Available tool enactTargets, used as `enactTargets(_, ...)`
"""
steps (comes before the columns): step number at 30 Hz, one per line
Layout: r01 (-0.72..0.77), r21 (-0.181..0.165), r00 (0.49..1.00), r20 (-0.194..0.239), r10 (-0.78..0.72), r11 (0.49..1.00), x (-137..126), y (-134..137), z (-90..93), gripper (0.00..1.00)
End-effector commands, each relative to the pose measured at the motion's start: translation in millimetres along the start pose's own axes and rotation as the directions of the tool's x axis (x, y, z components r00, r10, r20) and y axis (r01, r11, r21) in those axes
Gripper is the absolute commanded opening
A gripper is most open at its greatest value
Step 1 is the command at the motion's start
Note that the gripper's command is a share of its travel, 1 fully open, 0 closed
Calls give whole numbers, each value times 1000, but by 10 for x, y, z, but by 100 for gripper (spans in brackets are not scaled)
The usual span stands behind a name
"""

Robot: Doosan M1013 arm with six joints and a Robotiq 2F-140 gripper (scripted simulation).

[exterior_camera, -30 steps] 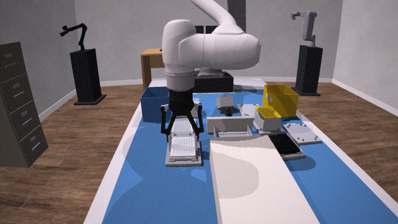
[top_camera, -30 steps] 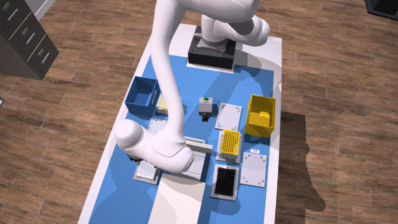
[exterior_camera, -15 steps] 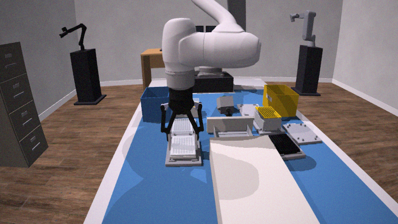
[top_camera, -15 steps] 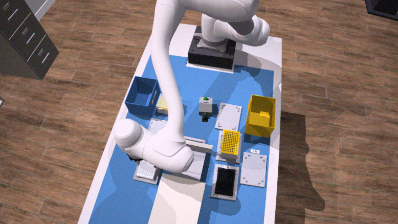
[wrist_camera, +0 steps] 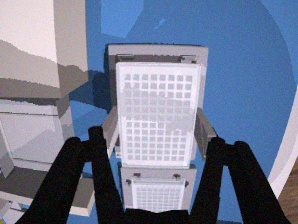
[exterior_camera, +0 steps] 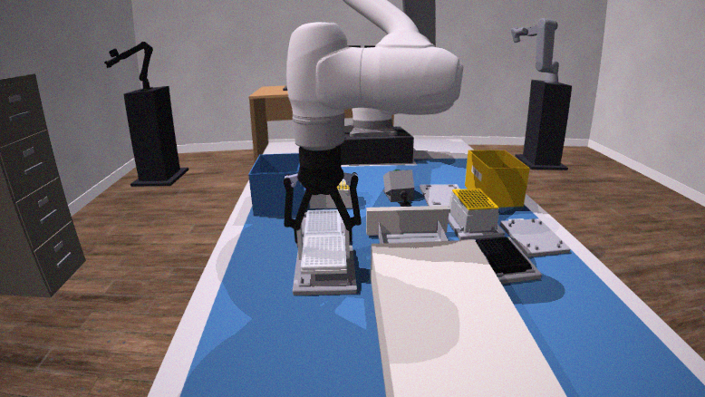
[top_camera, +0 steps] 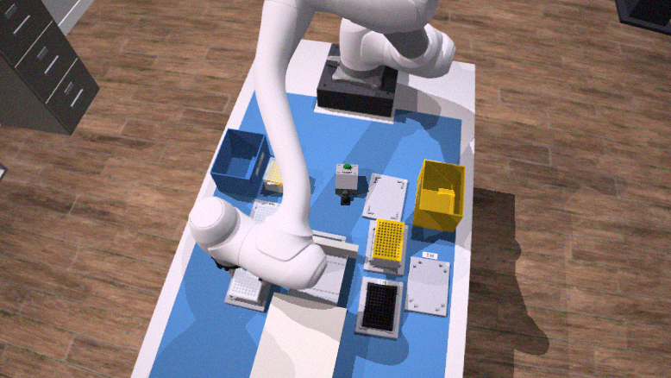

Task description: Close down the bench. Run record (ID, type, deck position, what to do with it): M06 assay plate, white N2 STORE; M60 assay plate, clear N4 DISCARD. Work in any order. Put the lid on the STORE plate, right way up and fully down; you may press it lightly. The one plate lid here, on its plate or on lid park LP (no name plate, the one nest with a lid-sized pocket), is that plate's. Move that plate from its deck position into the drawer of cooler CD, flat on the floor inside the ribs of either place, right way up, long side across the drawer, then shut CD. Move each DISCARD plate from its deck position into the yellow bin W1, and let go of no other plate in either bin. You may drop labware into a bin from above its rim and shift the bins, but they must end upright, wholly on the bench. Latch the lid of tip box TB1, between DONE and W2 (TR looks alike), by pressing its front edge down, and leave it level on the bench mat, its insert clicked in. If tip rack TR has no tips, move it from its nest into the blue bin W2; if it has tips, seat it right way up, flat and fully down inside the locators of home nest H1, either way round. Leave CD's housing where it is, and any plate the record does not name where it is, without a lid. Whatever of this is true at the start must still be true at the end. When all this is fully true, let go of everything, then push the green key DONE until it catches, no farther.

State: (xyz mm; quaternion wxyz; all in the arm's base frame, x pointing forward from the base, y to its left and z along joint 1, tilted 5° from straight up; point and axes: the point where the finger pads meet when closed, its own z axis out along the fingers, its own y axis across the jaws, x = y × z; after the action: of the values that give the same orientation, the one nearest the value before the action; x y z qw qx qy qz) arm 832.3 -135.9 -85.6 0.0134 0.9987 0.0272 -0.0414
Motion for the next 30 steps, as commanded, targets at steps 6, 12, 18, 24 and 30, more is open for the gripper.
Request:
enactTargets(6,0,0,1000,0,0,1000,0,0,-107,0)
enactTargets(12,0,0,1000,0,0,1000,0,0,-187,0)
enactTargets(18,0,0,1000,0,0,1000,0,0,-241,0)
enactTargets(24,0,0,1000,0,0,1000,0,0,-321,0)
enactTargets(30,0,0,1000,0,0,1000,0,0,-401,0)
